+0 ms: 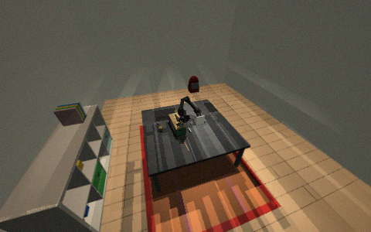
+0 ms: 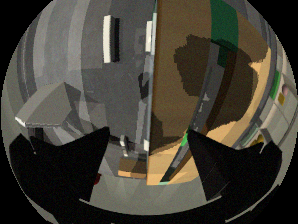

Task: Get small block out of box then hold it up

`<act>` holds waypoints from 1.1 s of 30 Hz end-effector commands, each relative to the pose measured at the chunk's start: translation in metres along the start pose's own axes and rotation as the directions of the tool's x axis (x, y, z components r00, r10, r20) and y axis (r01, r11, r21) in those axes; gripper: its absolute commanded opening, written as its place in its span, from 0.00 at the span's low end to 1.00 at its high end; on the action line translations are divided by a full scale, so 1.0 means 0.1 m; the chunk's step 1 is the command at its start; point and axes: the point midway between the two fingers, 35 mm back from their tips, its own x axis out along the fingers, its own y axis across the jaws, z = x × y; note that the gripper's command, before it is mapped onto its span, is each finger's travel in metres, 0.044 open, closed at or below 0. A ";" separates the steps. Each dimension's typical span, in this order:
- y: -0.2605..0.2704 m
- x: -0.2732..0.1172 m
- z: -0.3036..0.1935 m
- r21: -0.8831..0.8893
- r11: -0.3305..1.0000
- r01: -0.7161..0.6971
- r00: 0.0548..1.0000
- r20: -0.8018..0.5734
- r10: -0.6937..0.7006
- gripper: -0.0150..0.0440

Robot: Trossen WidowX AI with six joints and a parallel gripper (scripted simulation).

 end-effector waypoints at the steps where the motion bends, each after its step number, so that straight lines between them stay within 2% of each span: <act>1: 0.00 0.09 0.01 -0.008 1.000 -0.001 1.000 -0.007 0.001 0.93; 23: 0.04 0.43 0.09 -0.022 1.000 0.005 1.000 -0.024 -0.005 0.93; 33: 0.02 0.41 -0.02 -0.016 1.000 0.005 1.000 -0.019 -0.005 0.93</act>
